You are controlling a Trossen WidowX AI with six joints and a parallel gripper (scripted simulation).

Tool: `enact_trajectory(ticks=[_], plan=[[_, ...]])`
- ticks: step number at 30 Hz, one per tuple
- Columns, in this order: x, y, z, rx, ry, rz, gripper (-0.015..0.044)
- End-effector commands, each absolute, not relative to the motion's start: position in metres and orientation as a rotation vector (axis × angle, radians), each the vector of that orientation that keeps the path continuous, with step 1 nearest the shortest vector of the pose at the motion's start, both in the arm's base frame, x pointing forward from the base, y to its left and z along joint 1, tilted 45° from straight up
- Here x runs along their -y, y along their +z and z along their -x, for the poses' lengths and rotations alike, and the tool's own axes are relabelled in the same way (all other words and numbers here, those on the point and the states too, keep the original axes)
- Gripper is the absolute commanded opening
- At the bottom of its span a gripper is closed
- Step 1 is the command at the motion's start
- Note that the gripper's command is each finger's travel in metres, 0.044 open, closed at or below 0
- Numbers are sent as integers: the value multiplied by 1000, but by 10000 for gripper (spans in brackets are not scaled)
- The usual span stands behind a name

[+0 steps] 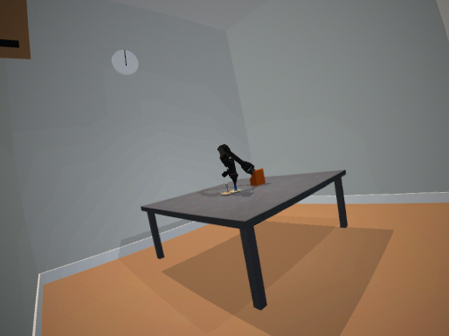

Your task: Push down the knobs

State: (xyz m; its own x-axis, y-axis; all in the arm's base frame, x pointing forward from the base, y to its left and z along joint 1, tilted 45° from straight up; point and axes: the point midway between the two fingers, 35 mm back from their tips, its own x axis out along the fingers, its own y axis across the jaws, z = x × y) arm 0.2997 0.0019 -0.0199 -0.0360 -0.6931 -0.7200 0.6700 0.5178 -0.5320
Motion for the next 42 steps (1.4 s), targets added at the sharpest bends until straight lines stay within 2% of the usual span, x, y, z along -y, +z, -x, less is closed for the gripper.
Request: enact_trajectory(ticks=[1,23,31,39,42], plan=[[2,-22,-300,-1174,-1102,25,0],[-14,-6,-301,-1175,-1102,25,0],[-10,-10,-299,-1179,-1101,37,210],[-18,50,-346,-1174,-1101,26,0],[-18,65,-354,-1173,-1102,24,0]])
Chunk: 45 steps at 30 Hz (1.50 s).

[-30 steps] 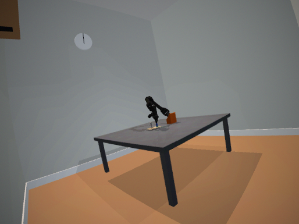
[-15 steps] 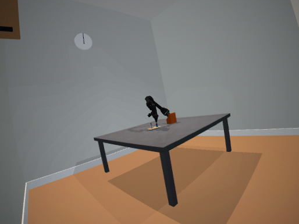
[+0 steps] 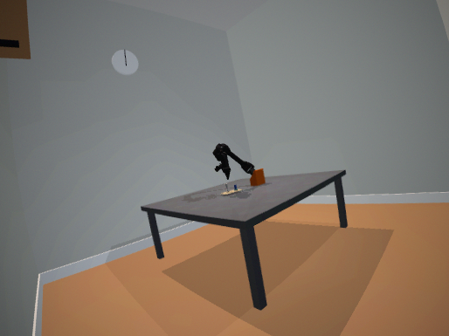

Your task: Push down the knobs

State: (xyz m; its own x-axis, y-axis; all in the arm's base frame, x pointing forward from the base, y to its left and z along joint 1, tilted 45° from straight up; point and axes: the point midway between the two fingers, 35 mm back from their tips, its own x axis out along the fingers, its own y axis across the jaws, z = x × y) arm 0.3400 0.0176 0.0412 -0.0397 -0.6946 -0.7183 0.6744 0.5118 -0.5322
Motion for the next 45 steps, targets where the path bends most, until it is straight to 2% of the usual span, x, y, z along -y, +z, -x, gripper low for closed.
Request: enact_trajectory(ticks=[1,45], plan=[[-18,65,-354,-1173,-1102,24,0],[10,36,-352,-1171,-1103,25,0]])
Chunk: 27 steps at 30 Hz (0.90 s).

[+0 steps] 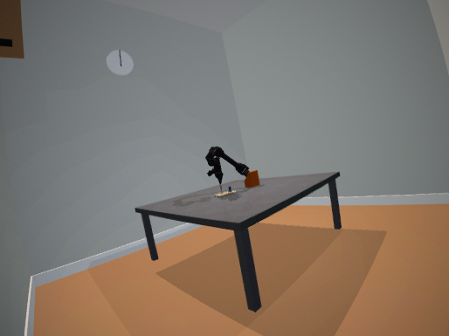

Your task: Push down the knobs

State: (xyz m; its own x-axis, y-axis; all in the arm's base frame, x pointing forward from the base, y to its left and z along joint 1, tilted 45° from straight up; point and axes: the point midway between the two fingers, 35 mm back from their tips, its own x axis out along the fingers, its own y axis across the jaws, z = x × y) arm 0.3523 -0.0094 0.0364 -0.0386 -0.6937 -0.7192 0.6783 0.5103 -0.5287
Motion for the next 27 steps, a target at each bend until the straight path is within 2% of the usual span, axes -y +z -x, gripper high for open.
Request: enact_trajectory(ticks=[1,27], plan=[[10,36,-352,-1171,-1103,25,0],[14,32,-352,-1171,-1103,25,0]])
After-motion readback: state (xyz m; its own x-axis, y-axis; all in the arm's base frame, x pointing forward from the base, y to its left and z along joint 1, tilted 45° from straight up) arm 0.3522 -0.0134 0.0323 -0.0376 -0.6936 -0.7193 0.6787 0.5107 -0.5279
